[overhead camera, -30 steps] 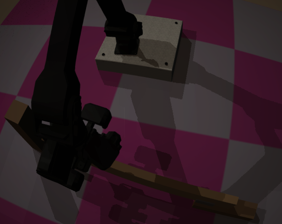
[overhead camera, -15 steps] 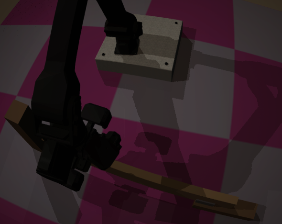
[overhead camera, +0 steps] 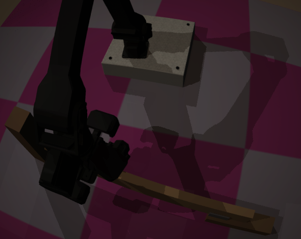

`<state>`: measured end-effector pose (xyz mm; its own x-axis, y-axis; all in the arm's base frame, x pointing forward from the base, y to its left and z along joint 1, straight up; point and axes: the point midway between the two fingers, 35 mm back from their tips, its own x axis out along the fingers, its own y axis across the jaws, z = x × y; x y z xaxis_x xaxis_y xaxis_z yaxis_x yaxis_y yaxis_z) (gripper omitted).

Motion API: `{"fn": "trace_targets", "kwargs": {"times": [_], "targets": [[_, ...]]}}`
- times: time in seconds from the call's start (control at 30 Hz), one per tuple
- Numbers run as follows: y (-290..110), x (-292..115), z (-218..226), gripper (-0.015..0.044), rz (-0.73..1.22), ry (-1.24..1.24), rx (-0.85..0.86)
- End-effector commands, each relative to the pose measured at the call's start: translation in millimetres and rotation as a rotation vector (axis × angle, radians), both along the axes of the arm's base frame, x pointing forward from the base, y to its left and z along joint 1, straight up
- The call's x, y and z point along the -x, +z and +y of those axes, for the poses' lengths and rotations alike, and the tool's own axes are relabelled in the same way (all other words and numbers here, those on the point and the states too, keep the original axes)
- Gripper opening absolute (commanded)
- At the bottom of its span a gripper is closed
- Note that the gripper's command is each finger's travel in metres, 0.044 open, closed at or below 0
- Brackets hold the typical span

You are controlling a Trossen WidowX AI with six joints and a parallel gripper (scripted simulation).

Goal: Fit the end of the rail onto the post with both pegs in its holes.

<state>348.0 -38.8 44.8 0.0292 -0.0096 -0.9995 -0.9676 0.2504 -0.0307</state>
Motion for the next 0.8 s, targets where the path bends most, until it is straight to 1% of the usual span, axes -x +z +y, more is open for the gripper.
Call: {"fn": "trace_targets", "kwargs": {"times": [0.0,0.77], "targets": [[1.7,-1.9,1.9,0.0,-0.006,0.0,-0.003],[-0.4,-2.1,1.7,0.0,-0.006,0.0,-0.003]]}}
